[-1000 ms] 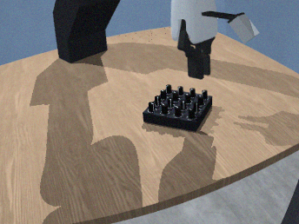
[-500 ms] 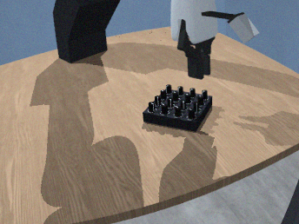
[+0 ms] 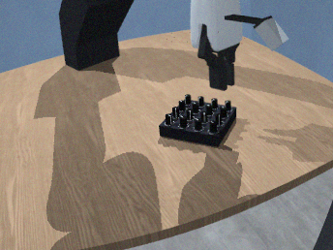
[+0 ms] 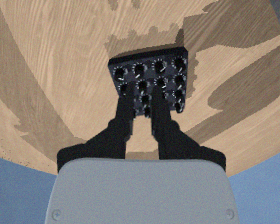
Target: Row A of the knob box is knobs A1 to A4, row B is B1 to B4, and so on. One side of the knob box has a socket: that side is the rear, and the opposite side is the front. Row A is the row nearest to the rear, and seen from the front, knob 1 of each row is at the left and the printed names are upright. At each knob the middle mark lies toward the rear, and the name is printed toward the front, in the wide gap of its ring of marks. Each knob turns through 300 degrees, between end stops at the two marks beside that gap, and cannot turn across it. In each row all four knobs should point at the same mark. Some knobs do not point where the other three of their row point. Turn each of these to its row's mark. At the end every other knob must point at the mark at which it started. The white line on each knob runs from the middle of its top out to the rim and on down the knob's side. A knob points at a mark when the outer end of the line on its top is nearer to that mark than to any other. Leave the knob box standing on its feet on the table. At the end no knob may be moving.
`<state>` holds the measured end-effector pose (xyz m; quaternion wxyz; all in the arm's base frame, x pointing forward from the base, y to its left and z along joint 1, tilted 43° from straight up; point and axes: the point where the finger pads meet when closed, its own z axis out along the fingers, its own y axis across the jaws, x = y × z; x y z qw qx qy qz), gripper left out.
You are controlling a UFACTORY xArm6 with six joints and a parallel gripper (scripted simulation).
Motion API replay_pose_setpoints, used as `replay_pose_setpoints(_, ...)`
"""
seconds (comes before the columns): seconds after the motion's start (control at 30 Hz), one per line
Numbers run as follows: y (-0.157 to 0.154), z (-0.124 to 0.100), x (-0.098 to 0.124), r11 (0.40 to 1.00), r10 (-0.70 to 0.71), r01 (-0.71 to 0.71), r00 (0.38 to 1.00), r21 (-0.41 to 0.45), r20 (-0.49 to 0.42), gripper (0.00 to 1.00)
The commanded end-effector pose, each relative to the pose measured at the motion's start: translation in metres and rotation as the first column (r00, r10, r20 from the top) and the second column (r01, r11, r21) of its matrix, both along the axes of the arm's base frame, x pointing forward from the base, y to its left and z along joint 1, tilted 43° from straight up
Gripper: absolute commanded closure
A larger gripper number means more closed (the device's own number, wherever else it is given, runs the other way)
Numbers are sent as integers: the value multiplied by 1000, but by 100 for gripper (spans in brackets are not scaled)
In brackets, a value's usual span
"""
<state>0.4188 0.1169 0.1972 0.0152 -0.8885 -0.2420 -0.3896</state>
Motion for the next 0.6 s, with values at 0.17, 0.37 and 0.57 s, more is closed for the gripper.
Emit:
replay_pose_setpoints(0.17, 2, -4, 5, 1000, 28, -27, 998, 15, -48, 81)
replay_pose_setpoints(0.37, 3, -7, 8, 1000, 28, -27, 998, 15, -48, 81)
replay_pose_setpoints(0.57, 5, -12, 12, 1000, 28, -27, 998, 14, -48, 81)
